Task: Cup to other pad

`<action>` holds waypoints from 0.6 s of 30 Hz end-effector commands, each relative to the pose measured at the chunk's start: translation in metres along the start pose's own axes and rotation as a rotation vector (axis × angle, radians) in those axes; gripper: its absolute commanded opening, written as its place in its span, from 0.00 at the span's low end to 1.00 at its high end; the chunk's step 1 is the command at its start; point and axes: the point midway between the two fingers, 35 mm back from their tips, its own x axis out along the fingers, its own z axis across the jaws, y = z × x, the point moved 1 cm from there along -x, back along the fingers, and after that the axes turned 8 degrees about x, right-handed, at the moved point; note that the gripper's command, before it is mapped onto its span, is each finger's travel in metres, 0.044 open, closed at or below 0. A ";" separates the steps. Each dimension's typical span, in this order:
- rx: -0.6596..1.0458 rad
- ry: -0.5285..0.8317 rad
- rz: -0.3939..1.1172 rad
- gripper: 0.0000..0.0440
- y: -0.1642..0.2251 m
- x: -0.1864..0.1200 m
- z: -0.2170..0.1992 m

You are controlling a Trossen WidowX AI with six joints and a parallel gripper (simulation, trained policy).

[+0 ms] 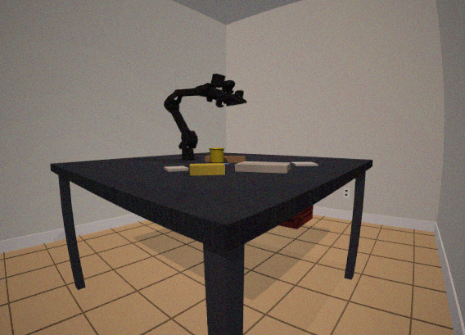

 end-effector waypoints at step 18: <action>0.135 0.121 0.320 0.27 0.028 0.014 0.012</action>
